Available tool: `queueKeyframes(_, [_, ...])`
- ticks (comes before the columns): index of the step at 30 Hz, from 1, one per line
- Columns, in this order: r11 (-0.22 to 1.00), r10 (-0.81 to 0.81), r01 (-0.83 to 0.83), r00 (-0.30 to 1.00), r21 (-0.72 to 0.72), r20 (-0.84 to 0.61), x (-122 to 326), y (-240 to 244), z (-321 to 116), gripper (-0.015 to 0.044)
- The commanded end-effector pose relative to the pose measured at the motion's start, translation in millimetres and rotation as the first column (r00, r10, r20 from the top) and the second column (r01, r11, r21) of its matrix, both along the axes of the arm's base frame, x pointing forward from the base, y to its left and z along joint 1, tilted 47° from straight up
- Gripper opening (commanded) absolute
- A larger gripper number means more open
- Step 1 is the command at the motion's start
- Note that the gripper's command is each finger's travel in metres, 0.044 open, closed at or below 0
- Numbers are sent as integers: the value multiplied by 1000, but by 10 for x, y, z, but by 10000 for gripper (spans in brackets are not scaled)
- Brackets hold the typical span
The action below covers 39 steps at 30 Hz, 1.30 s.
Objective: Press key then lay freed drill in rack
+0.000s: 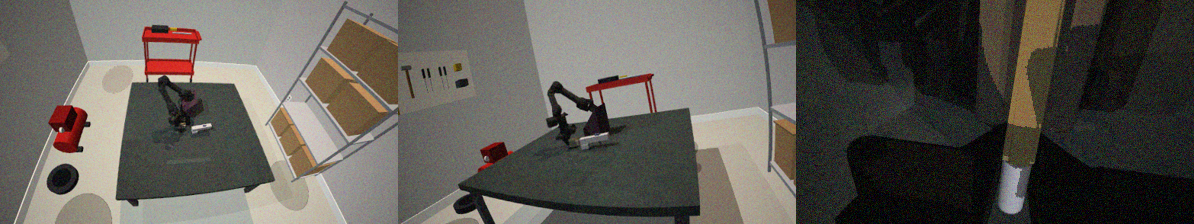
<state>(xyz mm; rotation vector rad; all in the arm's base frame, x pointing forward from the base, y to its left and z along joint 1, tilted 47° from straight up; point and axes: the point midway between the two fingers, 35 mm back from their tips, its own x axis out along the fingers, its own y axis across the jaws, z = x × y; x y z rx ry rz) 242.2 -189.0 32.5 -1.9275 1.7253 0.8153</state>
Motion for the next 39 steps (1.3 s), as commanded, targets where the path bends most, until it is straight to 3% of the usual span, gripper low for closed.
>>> queueKeyframes(1, [1000, -1, 1, 1000, 0, 2, 1, 0, 3, 131])
queueKeyframes(13, [1000, -1, 1, 1000, 0, 2, 1, 0, 3, 440])
queueKeyframes(33, [1000, 3, -2, 1000, 10, -4, -37, 572, 518, 440])
queueKeyframes(39, [999, 40, -41, 999, 22, 15, 49, 662, 493, 440])
